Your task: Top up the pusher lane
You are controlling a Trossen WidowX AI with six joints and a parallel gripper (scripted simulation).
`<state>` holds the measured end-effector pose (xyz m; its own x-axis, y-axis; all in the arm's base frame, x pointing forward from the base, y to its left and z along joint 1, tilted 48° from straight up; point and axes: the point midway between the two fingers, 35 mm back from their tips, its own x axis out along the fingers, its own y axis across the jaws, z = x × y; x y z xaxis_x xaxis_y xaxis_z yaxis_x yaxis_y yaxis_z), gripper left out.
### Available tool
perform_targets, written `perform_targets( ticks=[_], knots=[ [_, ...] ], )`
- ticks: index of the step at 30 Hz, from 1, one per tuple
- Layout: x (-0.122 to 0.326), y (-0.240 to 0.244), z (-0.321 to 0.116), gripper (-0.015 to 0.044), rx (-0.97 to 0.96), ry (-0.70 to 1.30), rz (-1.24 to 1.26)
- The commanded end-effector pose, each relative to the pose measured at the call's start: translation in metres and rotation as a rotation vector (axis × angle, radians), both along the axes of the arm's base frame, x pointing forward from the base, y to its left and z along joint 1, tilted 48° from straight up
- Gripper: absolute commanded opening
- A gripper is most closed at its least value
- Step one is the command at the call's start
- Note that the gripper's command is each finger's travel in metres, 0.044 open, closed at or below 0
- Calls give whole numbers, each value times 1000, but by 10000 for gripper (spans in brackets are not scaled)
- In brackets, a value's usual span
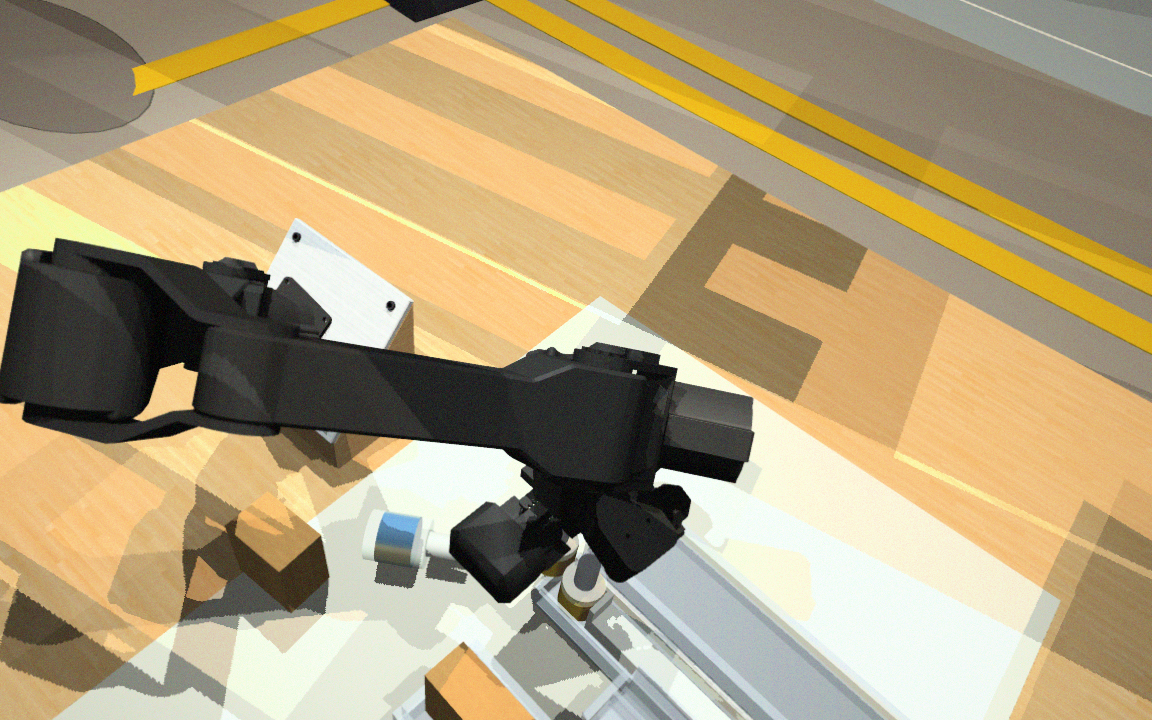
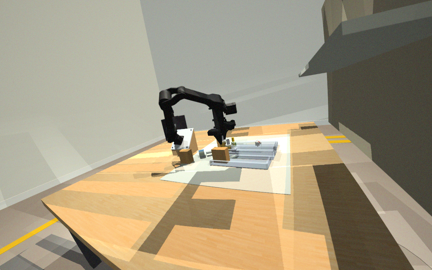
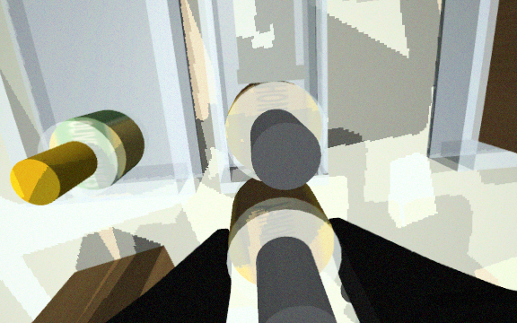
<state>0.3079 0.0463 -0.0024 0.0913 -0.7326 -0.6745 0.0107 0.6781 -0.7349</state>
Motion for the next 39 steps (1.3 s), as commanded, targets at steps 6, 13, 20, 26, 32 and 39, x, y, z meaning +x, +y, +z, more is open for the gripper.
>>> perform_targets(
  ticks=[6,13,20,26,32,39],
  knots=[
    [10,1,3,0,1,-20,5],
    [12,1,3,0,1,-20,5],
    [15,1,4,0,1,-20,5],
    [17,1,4,0,0,-20,5],
    [19,1,5,0,0,-21,5],
    [22,2,6,0,0,-21,5]
  ],
)
